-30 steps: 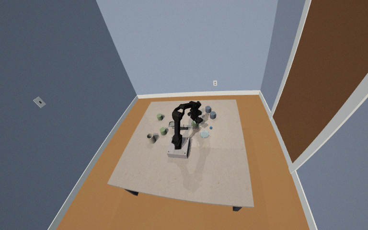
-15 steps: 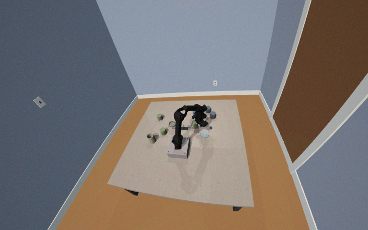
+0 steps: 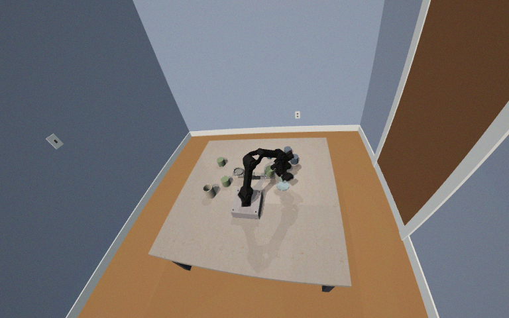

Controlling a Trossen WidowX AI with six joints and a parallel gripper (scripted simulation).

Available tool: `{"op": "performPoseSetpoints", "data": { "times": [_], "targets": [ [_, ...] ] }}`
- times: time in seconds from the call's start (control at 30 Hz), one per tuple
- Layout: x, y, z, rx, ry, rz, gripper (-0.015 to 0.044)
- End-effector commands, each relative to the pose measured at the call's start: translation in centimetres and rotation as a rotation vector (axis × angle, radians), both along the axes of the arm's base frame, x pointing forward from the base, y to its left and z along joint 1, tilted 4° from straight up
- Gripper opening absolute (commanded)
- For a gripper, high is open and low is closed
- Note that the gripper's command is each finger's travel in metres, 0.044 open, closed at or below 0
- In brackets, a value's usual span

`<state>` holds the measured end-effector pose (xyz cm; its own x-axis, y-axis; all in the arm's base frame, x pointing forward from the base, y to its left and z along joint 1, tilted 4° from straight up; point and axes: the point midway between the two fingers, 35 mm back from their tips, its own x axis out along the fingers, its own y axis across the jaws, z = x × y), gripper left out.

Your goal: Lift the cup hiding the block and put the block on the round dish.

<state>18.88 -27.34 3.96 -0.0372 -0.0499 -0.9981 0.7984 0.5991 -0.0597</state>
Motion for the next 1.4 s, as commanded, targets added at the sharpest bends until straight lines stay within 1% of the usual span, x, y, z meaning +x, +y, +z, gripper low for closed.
{"op": "performPoseSetpoints", "data": {
  "times": [0.0, 0.33, 1.0, 1.03, 1.37],
  "targets": [
    [-0.5, -0.2, -0.3, 0.001, 0.005, 0.005, 0.0000],
    [-0.7, -0.4, -4.3, 0.001, 0.006, 0.005, 0.0000],
    [-0.8, -0.5, -6.5, 0.001, 0.006, 0.005, 0.0000],
    [-0.7, -0.6, -6.0, -0.002, 0.000, 0.002, 0.0026],
    [-0.7, -0.6, -6.0, -0.002, 0.000, 0.002, 0.0289]
  ]
}}
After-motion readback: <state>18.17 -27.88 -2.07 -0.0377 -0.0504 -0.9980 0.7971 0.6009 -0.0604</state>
